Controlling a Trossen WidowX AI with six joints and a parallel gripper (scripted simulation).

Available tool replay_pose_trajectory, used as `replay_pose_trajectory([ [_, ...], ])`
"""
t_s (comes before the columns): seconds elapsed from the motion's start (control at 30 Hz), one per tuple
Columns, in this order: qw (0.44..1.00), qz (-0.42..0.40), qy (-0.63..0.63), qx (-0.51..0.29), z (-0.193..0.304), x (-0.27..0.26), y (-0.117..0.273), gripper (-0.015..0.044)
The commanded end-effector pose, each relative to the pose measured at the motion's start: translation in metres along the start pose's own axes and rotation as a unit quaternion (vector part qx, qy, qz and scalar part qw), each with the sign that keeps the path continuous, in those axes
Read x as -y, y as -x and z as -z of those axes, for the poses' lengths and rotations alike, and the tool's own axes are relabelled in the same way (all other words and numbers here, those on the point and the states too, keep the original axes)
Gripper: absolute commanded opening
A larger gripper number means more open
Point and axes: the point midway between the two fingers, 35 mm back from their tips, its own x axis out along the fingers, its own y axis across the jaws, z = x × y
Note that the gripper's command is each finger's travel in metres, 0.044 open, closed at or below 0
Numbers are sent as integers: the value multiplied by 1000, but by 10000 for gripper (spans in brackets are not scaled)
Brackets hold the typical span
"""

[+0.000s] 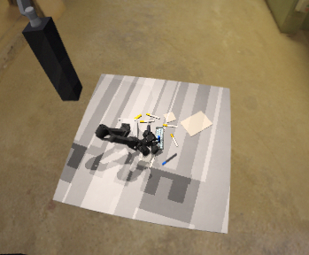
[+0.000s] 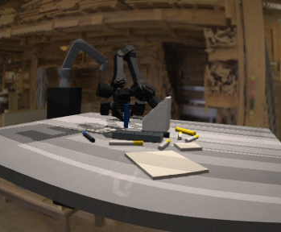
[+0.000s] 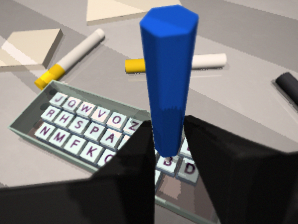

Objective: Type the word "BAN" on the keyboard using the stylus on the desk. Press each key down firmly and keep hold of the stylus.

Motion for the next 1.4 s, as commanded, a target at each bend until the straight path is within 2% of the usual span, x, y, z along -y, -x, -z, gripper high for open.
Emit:
replay_pose_trajectory([
  [0.0, 1000, 0, 1, 1, 1, 0, -1, 81],
  [0.43, 1000, -1, 1, 1, 0, 0, 0, 81],
  [0.93, 1000, 0, 3, 5, -29, 1, 15, 84],
  [1.13, 1000, 0, 3, 5, -29, 1, 15, 44],
  [1.2, 1000, 0, 3, 4, -29, -1, 15, 0],
  [1.37, 1000, -2, 3, 3, -33, -10, 10, 0],
])
